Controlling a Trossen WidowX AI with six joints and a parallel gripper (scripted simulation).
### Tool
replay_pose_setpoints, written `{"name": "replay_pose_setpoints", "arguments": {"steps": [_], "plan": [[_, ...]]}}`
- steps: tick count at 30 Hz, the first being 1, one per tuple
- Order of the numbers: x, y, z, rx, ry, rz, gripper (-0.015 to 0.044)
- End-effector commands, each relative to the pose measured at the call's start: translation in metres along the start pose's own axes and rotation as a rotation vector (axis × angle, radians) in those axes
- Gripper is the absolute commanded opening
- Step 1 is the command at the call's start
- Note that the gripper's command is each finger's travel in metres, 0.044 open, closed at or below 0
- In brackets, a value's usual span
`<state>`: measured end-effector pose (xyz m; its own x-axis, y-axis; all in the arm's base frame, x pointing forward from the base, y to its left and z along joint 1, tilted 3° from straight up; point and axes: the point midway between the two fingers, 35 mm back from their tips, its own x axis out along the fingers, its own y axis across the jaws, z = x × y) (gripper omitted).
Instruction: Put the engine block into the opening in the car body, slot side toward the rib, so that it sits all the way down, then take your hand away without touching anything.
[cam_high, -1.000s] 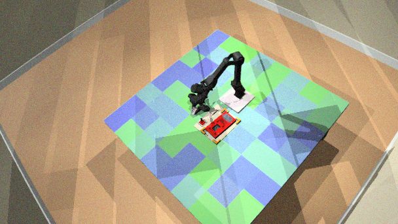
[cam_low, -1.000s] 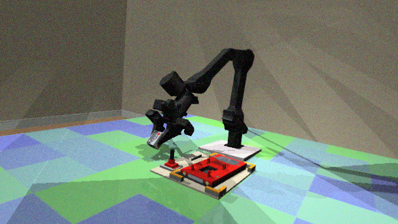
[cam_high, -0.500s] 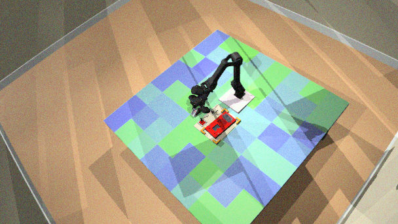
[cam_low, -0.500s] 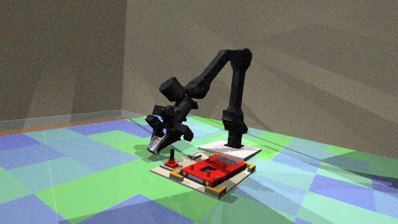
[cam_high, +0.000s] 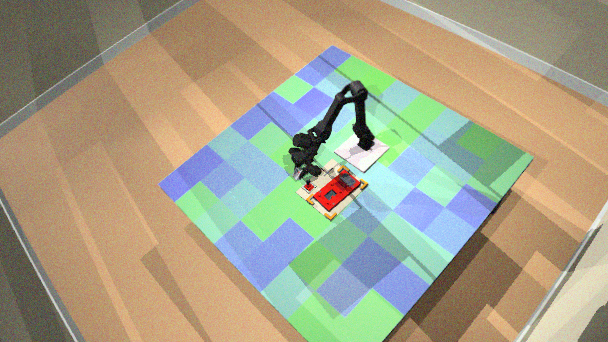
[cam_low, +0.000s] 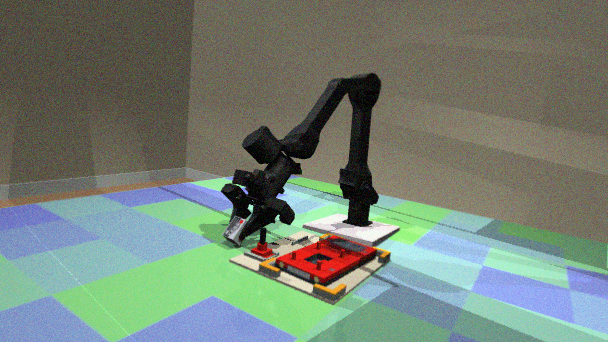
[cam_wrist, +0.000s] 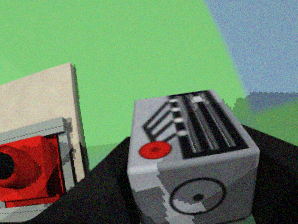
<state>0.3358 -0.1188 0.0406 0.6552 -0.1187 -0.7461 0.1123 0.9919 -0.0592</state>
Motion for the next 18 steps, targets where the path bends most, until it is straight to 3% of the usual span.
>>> {"name": "replay_pose_setpoints", "arguments": {"steps": [1, 8, 18], "plan": [[0.0047, 0.0016, -0.0070, -0.002, 0.009, 0.008, 0.0000], [0.0071, 0.0006, -0.0068, -0.002, 0.009, 0.008, 0.0000], [0.0055, -0.0001, -0.0034, -0.001, -0.007, 0.001, 0.0263]]}}
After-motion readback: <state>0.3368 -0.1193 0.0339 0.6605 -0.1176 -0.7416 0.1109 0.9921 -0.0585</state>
